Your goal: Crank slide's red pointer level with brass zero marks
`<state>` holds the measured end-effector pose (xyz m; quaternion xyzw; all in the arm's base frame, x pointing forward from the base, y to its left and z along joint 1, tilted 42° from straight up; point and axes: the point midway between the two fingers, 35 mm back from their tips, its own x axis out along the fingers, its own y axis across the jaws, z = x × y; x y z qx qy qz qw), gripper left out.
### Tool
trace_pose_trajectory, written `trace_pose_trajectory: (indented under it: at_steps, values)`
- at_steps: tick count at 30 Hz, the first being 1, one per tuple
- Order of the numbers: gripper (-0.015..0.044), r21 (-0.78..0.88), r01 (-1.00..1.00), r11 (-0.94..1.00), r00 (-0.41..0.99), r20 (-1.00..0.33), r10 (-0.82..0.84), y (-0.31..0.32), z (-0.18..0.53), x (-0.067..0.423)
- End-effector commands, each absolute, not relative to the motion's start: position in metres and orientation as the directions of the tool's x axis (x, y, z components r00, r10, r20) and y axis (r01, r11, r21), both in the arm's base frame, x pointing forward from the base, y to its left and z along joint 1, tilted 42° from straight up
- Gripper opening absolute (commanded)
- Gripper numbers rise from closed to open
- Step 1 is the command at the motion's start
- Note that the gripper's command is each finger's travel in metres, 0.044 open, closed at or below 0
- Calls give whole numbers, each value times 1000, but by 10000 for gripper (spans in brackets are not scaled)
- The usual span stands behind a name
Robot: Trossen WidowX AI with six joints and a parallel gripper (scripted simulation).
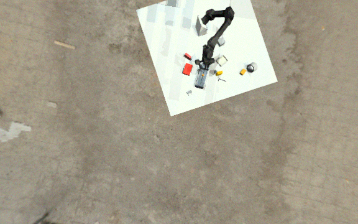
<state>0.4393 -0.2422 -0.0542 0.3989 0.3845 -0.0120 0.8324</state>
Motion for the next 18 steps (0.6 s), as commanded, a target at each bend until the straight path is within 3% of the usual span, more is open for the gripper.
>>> trace_pose_trajectory:
  at_steps: [1,12,18]
  values:
    - [282,655,327,682,704,-650,287,-242,-54,439]
    - [0,655,327,682,704,-650,287,-242,-54,439]
    - [0,655,327,682,704,-650,287,-242,-54,439]
